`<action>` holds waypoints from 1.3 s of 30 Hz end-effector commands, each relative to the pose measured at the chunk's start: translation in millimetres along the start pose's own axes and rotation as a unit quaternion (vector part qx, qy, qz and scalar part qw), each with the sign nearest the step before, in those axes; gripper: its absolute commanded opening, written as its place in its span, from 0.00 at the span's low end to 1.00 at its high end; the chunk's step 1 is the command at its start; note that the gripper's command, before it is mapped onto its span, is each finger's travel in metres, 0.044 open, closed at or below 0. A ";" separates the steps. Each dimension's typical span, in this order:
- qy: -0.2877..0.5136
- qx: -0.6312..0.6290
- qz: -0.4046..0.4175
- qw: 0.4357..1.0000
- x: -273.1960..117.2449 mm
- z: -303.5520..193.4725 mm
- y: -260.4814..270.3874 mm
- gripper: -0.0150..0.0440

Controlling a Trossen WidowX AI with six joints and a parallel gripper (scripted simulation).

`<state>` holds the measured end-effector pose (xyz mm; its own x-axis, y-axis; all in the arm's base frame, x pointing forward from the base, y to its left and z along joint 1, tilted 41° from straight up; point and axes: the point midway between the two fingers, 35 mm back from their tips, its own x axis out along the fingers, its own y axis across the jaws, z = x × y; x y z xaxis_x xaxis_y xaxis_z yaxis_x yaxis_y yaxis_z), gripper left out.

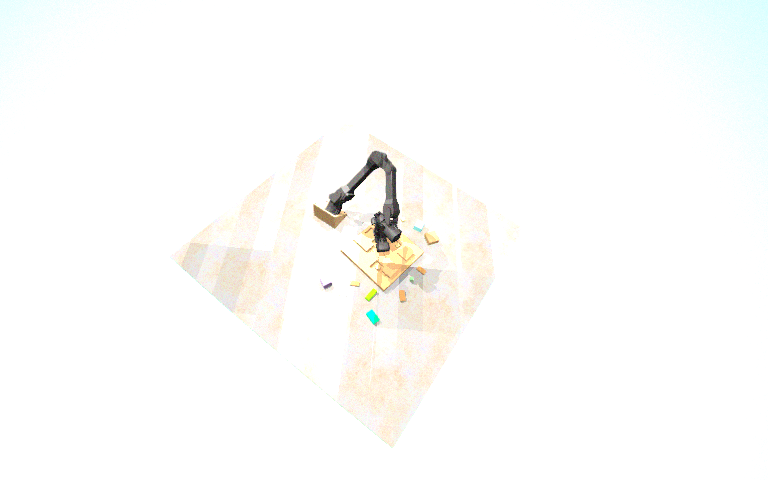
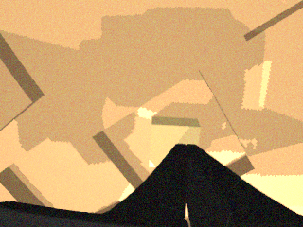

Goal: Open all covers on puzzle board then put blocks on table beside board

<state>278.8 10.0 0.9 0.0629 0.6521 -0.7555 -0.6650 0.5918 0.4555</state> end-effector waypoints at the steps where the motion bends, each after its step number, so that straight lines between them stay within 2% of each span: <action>1: 0.002 0.000 0.001 1.000 1.7 -1.4 -1.2 0.25; 19: 0.002 0.017 0.001 1.000 -11.9 1.7 3.9 0.25; 21: 0.002 0.014 0.004 1.000 -10.2 0.0 2.7 0.34; 25: 0.002 0.016 0.002 1.000 -31.7 1.3 1.8 0.50; 31: 0.003 0.018 0.001 1.000 -62.5 2.0 3.7 0.50; 39: 0.003 0.018 0.000 1.000 -56.9 2.2 3.5 0.50</action>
<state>274.4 -25.8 48.4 0.0604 0.6529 -0.7551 -0.6351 0.6087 0.4755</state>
